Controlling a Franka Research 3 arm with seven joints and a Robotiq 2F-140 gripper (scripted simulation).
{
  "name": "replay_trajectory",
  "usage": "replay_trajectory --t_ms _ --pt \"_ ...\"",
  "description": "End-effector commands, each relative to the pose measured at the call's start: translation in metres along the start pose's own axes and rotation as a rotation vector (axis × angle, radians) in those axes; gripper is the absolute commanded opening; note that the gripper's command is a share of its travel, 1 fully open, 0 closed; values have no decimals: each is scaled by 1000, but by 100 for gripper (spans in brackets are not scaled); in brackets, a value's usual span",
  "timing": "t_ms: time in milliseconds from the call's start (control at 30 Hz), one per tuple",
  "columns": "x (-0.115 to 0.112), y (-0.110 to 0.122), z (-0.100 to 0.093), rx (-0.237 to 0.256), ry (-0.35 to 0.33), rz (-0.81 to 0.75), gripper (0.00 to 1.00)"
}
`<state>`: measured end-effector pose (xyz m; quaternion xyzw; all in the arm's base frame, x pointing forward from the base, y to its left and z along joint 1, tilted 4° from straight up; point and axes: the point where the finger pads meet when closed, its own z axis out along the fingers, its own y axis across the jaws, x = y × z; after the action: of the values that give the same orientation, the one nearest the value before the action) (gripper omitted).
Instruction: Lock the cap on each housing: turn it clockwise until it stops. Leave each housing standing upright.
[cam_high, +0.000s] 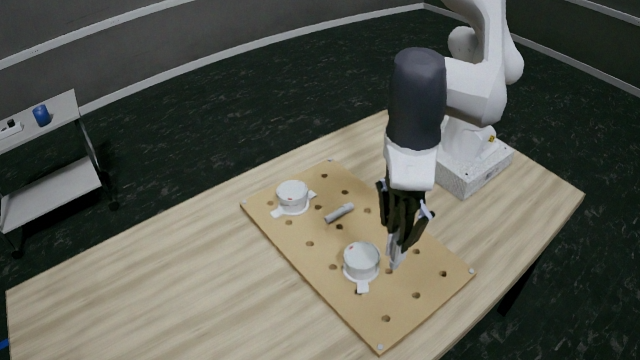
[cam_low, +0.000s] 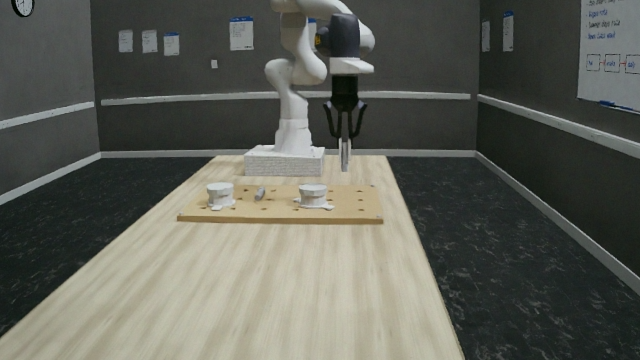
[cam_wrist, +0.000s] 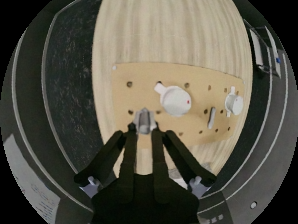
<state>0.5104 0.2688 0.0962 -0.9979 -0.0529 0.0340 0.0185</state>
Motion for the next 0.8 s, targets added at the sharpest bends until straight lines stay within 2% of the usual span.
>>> replay_trajectory --t_ms 0,167,233,333,767 --pt "-23 2 -8 8 4 -17 10" --pt "-110 32 -7 8 4 -18 10" --pt "-110 32 -7 8 4 -18 10" --pt "-137 46 -2 3 8 -8 10" --pt "-140 48 -1 2 8 -7 10"
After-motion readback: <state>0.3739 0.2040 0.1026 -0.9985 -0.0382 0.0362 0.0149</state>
